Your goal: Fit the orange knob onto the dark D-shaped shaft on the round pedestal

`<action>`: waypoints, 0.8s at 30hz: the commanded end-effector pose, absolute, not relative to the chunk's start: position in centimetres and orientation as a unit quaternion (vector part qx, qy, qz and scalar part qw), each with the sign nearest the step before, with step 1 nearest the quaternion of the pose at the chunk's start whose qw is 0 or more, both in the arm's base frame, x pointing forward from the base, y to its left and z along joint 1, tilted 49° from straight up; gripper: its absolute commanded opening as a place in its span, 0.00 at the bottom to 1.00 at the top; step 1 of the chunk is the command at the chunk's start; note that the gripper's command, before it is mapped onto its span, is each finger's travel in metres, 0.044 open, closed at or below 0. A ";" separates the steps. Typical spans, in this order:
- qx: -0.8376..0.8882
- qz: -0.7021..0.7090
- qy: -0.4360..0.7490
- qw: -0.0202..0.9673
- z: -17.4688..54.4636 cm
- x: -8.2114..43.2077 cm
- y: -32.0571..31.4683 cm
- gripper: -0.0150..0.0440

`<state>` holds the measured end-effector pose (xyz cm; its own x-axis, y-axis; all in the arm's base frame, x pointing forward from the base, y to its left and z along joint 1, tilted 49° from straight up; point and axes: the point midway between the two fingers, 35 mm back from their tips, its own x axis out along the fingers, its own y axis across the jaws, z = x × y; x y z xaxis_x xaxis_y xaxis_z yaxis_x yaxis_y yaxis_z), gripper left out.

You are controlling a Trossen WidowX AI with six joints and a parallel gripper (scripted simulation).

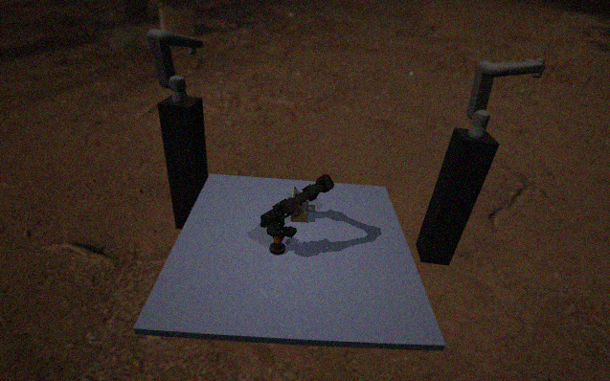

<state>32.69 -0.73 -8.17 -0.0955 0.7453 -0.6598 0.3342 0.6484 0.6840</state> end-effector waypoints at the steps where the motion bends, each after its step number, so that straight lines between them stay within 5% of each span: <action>1: 0.379 0.182 0.716 0.557 -8.2 32.6 -0.8 0.25; 24: 0.379 0.182 0.716 0.557 -8.1 32.9 -0.9 0.25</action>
